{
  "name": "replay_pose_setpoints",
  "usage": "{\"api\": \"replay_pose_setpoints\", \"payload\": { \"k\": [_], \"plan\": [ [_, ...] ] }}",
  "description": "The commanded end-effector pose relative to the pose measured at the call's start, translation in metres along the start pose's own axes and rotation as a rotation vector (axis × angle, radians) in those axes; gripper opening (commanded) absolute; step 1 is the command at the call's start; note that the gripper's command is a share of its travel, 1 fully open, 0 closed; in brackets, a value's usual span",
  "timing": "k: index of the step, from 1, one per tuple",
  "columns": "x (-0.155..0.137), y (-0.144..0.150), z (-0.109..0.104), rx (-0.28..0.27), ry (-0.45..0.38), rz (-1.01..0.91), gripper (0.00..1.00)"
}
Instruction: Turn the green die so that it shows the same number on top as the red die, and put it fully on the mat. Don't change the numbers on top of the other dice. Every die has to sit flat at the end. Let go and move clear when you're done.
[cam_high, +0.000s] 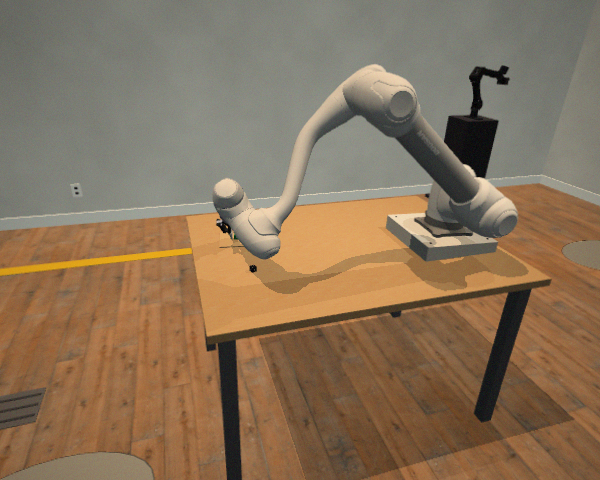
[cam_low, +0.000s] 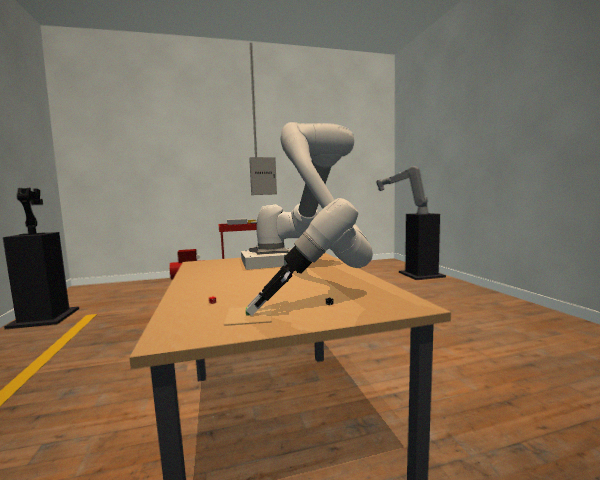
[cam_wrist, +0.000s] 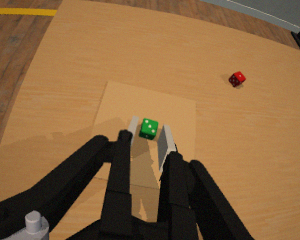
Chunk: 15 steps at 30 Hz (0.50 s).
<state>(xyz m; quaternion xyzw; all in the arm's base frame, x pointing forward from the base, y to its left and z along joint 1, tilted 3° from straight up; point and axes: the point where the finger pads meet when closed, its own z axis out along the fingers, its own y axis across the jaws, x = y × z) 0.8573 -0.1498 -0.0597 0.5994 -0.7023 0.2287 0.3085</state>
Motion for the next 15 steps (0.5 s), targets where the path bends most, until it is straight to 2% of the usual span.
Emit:
{"api": "replay_pose_setpoints", "payload": {
  "k": [1, 10, 11, 15],
  "plan": [
    [0.0001, 0.0000, -0.0002, 0.000, 0.000, 0.000, 0.29],
    [0.0001, 0.0000, -0.0002, 0.000, 0.000, 0.000, 0.29],
    [0.0001, 0.0000, -0.0002, 0.000, 0.000, 0.000, 0.18],
    [0.0001, 0.0000, -0.0002, 0.000, 0.000, 0.000, 0.18]
  ]
}}
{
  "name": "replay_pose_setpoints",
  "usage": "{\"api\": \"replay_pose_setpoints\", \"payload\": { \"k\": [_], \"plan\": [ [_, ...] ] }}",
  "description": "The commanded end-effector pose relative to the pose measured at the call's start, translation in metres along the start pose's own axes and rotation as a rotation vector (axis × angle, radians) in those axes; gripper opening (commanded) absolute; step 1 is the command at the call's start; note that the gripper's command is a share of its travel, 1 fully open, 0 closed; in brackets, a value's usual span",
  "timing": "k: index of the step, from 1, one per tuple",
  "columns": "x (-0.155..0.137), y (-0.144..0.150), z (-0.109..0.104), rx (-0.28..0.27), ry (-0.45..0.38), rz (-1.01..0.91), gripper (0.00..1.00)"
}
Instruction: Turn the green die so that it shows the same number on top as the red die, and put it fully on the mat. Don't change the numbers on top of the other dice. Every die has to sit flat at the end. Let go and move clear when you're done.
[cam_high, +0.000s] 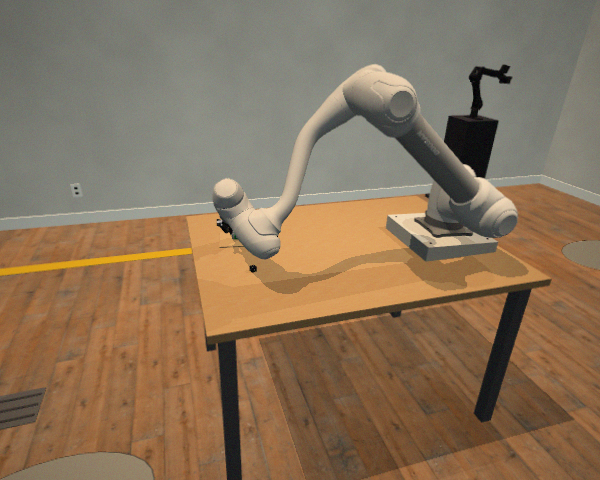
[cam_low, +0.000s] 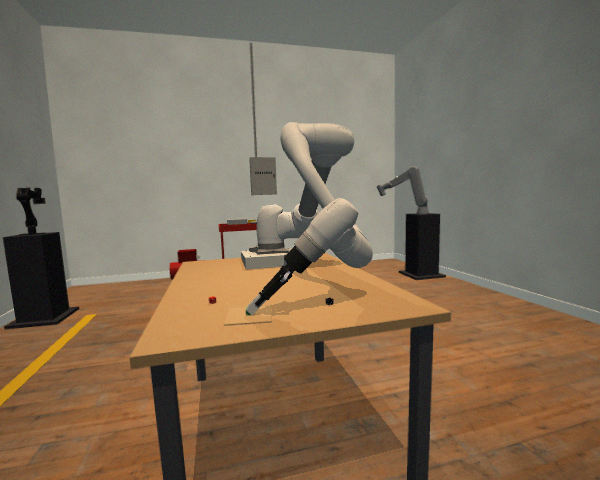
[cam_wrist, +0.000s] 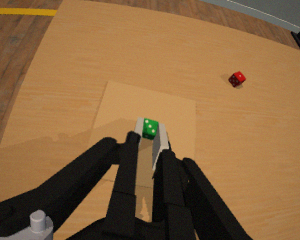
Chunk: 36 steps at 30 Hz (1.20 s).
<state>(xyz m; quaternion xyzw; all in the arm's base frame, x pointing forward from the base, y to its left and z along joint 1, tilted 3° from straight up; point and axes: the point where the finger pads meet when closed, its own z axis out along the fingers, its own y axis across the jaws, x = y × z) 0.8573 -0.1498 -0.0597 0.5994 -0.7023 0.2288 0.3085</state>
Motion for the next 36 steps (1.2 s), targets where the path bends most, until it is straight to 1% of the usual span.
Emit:
{"api": "replay_pose_setpoints", "payload": {
  "k": [1, 31, 36],
  "plan": [
    [0.0001, 0.0000, -0.0001, 0.000, 0.000, 0.000, 0.18],
    [0.0002, 0.0000, -0.0002, 0.000, 0.000, 0.000, 0.18],
    [0.0042, 0.0000, -0.0042, 0.000, 0.000, 0.000, 0.18]
  ]
}}
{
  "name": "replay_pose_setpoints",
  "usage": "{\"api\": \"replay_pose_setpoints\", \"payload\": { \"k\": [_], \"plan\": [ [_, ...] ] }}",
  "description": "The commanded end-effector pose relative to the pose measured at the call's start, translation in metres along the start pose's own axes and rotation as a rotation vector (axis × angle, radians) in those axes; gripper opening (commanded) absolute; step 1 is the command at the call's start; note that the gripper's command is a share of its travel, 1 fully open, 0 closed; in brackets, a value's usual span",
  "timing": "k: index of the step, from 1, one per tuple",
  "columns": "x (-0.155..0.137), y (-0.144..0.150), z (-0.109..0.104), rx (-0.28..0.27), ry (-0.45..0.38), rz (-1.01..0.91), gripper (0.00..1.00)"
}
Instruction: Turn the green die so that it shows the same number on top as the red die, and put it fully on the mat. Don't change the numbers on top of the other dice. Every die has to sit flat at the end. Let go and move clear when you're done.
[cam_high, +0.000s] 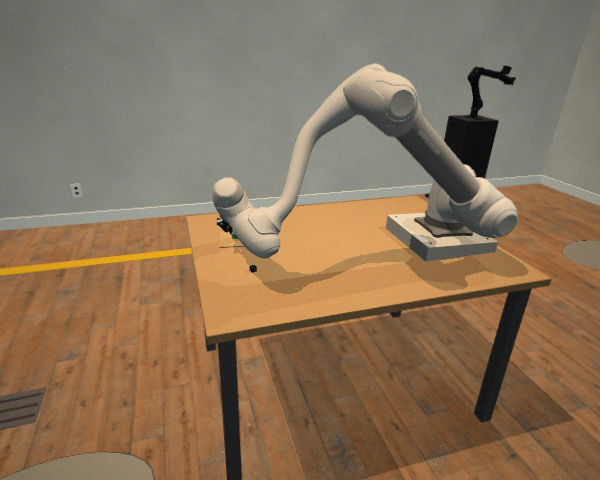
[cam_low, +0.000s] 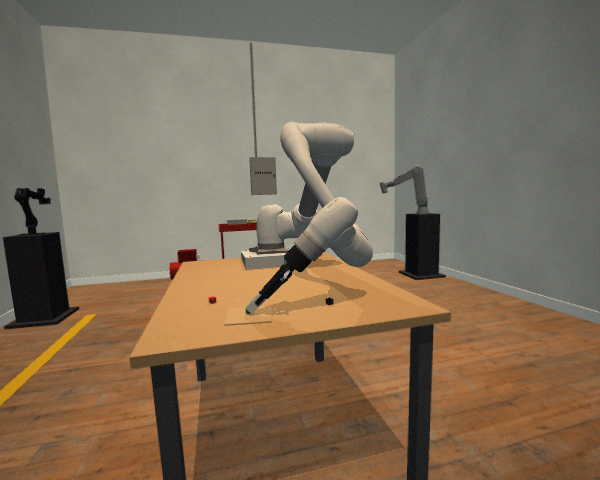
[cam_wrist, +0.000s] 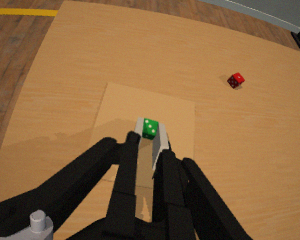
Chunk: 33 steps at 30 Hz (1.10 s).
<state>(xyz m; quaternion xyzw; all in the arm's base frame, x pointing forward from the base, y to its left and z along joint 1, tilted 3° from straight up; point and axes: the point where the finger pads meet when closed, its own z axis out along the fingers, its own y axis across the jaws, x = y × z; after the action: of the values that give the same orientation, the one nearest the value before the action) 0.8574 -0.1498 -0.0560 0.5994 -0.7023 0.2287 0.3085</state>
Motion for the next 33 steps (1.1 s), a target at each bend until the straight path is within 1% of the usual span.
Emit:
{"api": "replay_pose_setpoints", "payload": {
  "k": [1, 5, 15, 19, 33],
  "plan": [
    [0.003, 0.000, -0.003, 0.000, 0.000, 0.000, 0.18],
    [0.007, 0.000, -0.007, 0.000, 0.000, 0.000, 0.18],
    [0.036, 0.000, -0.036, 0.000, 0.000, 0.000, 0.18],
    [0.044, 0.000, -0.044, 0.000, 0.000, 0.000, 0.18],
    [0.047, 0.000, -0.047, 0.000, 0.000, 0.000, 0.18]
  ]
}}
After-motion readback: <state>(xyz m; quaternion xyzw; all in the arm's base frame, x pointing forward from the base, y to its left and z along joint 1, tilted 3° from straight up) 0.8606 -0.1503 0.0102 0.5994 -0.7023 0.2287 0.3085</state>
